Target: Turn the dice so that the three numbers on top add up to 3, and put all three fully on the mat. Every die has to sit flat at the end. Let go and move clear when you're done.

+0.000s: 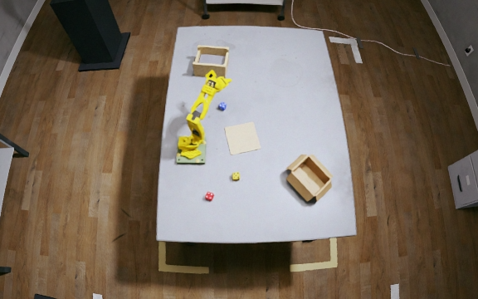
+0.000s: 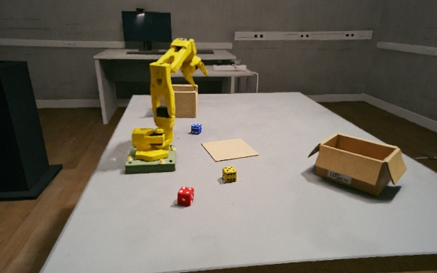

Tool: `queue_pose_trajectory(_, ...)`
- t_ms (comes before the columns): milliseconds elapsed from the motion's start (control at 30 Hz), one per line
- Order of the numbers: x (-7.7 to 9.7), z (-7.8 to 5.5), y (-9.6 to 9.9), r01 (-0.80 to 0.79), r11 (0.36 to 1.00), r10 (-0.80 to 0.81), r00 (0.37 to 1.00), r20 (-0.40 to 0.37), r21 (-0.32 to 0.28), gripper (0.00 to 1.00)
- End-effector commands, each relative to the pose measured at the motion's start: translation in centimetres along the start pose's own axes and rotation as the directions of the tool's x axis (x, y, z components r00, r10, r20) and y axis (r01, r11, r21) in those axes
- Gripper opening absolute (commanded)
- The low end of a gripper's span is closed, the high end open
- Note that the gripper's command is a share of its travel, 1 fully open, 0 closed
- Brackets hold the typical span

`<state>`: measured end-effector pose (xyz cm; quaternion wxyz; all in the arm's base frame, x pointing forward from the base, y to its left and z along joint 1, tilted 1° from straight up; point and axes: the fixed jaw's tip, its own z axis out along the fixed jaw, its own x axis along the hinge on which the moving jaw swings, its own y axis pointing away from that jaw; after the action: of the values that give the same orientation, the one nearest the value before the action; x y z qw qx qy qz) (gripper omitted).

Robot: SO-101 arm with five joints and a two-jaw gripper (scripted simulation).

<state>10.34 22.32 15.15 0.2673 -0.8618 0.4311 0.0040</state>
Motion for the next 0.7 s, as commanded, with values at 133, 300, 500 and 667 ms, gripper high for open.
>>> queue_pose_trajectory(133, -0.7, 0.2, 0.1, -0.257, 0.966, 0.257, 0.966, -0.005, -0.021, 0.35)
queue_pose_trajectory(300, -1.2, 0.2, 0.0, -0.441, 0.897, 0.441, 0.898, -0.006, -0.024, 0.35)
queue_pose_trajectory(500, -1.5, 0.2, -0.1, -0.571, 0.821, 0.571, 0.821, -0.008, -0.026, 0.35)
queue_pose_trajectory(667, -1.9, 0.3, -0.2, -0.701, 0.712, 0.702, 0.713, -0.011, -0.029, 0.35)
